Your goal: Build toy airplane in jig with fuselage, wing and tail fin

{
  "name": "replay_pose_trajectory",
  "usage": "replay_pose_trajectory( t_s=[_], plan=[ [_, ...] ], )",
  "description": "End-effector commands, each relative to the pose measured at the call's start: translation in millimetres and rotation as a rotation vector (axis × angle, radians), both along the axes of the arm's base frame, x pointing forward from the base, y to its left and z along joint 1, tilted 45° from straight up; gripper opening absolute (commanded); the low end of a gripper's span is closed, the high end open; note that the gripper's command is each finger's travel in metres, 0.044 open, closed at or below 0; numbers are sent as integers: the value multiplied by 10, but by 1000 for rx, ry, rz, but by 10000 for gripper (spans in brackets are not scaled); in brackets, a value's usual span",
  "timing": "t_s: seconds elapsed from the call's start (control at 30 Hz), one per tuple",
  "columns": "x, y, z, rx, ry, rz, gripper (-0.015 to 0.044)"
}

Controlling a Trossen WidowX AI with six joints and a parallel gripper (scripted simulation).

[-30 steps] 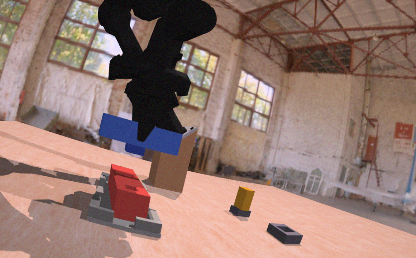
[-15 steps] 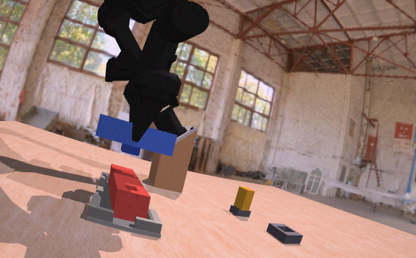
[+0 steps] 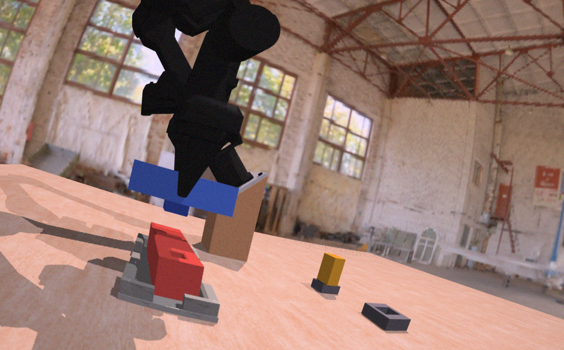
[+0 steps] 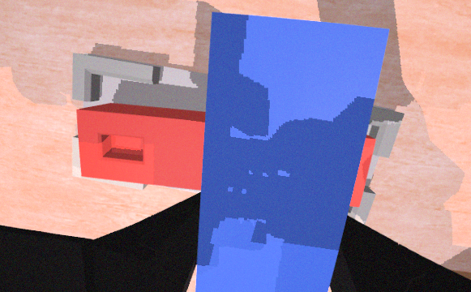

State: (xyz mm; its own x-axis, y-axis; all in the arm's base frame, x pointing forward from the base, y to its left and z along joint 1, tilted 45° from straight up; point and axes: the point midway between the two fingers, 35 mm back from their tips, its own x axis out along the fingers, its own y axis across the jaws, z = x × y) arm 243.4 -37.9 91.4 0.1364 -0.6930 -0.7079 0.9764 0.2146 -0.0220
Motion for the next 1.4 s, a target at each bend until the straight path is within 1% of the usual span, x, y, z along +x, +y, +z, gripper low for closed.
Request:
replay_pose_trajectory(
  t_s=[0.0, 0.7, 0.73, 0.87, 1.03, 1.37],
  plan=[
    [12, -46, -41, -4, 2, 3, 197],
    [46, -249, -228, -6, 1, 3, 197],
    [41, -235, -220, -2, 1, -1, 210],
    [41, -235, -220, -2, 1, -1, 183],
    [41, -235, -220, -2, 1, -1, 52],
    [41, -235, -220, -2, 1, -1, 314]
  ],
)
